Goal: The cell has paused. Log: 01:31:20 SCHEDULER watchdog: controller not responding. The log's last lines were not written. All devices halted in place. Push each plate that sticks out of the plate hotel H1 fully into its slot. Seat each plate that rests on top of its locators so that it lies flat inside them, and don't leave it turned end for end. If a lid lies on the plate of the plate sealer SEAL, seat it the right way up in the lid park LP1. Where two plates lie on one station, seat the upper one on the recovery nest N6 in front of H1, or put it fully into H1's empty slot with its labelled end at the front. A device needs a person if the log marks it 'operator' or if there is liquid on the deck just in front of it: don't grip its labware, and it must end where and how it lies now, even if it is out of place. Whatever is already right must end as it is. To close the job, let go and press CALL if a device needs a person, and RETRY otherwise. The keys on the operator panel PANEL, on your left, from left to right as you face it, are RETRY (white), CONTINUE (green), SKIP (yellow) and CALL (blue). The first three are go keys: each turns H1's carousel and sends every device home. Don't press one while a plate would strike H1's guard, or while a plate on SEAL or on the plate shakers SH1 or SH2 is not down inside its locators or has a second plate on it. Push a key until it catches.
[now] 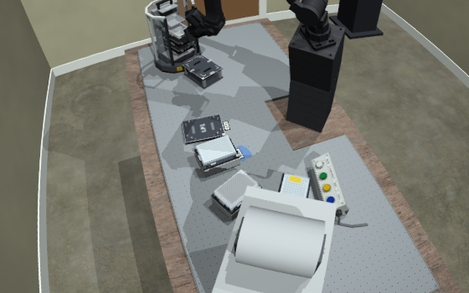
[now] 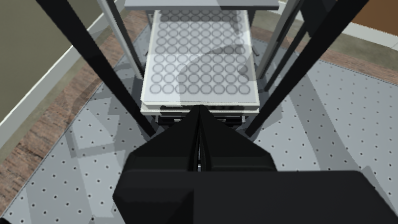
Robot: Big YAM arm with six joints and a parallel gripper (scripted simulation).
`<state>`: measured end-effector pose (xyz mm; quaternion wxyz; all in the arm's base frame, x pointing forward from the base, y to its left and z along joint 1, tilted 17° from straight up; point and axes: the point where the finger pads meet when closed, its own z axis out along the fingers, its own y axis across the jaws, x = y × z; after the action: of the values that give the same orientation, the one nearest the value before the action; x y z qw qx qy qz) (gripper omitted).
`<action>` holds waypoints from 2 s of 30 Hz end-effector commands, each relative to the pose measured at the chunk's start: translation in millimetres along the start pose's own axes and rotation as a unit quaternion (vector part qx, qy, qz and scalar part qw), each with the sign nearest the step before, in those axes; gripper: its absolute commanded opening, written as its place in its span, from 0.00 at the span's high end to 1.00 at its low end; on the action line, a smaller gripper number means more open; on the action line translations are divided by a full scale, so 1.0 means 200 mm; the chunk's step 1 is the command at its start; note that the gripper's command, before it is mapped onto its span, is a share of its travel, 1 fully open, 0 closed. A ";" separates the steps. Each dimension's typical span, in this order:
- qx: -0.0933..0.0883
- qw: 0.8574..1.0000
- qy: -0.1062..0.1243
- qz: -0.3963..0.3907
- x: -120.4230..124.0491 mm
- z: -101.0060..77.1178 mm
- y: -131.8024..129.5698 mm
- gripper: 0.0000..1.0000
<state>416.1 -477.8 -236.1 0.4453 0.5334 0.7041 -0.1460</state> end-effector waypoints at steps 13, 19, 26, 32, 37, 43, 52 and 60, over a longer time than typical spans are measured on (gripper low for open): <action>0.007 1.000 0.000 -0.001 -0.02 0.08 -0.06 1.00; 0.006 1.000 0.000 -0.002 -0.03 0.09 -0.05 1.00; 0.005 1.000 0.000 -0.002 -0.04 0.11 -0.05 1.00; 0.005 1.000 0.000 -0.002 -0.04 0.12 -0.05 1.00; 0.006 1.000 -0.001 -0.001 -0.05 0.13 -0.06 1.00; 0.005 1.000 -0.001 -0.002 -0.06 0.14 -0.05 1.00; 0.006 1.000 -0.001 -0.002 -0.07 0.16 -0.05 1.00; 0.005 1.000 -0.001 -0.002 -0.08 0.18 -0.05 1.00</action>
<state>427.4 -501.8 -238.8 0.4452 0.5335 0.7042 -0.1460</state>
